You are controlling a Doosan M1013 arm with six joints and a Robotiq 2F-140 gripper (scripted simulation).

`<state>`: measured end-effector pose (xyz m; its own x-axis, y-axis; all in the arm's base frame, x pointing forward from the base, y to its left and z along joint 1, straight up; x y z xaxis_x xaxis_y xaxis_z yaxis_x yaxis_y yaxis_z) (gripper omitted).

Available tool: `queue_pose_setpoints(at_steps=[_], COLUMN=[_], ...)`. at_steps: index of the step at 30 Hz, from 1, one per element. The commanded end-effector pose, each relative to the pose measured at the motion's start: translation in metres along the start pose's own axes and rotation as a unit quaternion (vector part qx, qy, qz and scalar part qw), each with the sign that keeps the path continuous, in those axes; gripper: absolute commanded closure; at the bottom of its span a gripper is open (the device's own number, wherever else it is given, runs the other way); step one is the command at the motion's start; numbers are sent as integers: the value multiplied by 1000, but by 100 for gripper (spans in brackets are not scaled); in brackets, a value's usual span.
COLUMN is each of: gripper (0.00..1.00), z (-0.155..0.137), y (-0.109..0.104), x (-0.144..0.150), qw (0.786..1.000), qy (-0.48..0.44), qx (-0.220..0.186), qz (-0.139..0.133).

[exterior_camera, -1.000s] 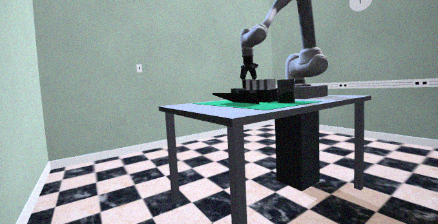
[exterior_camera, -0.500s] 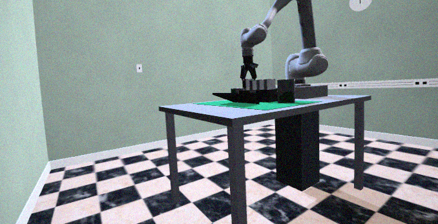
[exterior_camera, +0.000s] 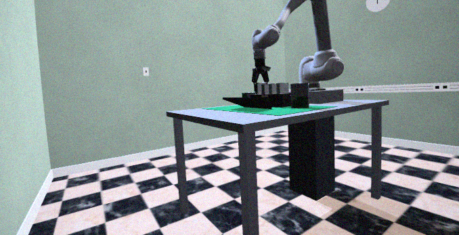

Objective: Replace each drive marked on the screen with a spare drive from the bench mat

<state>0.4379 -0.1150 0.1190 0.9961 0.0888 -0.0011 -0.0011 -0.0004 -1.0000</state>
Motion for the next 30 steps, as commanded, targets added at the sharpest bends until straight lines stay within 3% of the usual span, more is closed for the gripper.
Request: queue_pose_setpoints(at_steps=[1, 5, 6, 30], gripper=[29, 30, 90, 90], z=[0, 0, 0, 0], y=[-1, -1, -1, -3], x=[0, 0, 0, 0], qw=[1000, 1000, 1000, 1000], qy=[0, 0, 0, 0], qx=[0, 0, 0, 0], qz=[0, 0, 0, 0])
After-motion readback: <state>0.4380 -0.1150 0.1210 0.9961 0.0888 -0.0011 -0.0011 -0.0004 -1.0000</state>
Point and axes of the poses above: the point where the finger pads meet when closed, its own y axis out along the fingers, its own x axis across the jaws, z = x × y, the point moved 8 cm from there along -y, back along the fingers, and after that the axes turned 1 degree about -y, right-handed, at the moved point
